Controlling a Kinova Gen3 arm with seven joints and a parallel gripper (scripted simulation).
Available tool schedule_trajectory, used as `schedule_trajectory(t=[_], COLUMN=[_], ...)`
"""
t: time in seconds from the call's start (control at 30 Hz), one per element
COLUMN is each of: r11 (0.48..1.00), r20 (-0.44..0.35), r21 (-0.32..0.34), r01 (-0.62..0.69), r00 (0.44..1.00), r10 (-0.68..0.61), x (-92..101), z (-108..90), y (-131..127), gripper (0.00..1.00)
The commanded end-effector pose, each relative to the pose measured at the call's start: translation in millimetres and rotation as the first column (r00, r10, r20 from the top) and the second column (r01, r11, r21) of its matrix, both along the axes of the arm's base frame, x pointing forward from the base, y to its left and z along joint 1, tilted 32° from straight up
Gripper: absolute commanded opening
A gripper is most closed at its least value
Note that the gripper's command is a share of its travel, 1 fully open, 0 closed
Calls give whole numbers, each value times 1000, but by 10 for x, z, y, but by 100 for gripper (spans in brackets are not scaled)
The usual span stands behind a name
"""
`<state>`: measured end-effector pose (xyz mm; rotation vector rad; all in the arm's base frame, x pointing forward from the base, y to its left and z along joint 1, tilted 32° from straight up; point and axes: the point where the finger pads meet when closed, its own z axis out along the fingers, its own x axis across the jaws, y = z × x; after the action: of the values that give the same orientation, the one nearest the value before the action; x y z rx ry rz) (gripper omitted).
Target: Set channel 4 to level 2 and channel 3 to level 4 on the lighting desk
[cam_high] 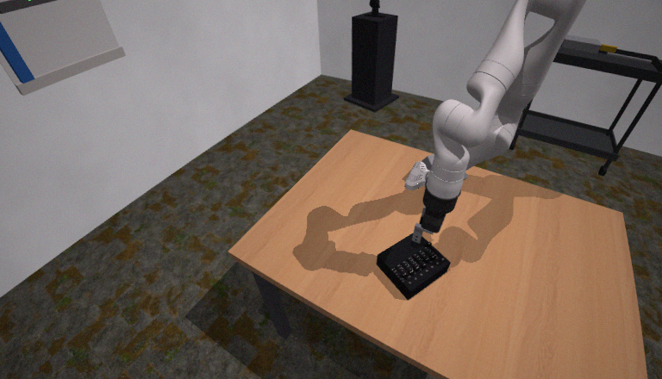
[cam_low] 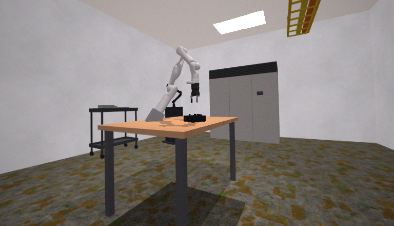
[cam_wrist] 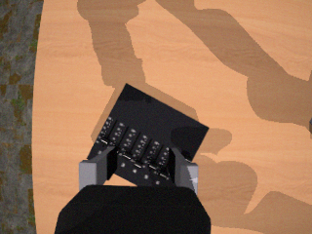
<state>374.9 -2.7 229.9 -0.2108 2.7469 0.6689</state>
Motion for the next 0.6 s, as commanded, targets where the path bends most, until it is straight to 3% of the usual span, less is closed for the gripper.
schedule_trajectory(t=[0.0, 0.23, 0.37, 0.47, 0.57], r11=[1000, 999, 973, 918, 863], r20=[-6, -7, -45, -123, -201], r21=[3, 40, 187, 307, 375], r01=[2, 27, 136, 250, 339], r00=[1000, 1000, 990, 967, 938], r10=[-2, -26, -130, -222, -281], x=[-23, 33, 238, 393, 483], z=[5, 9, 28, 33, 19], y=[18, 120, 528, 886, 1126], gripper=[100, 100, 100, 100, 100])
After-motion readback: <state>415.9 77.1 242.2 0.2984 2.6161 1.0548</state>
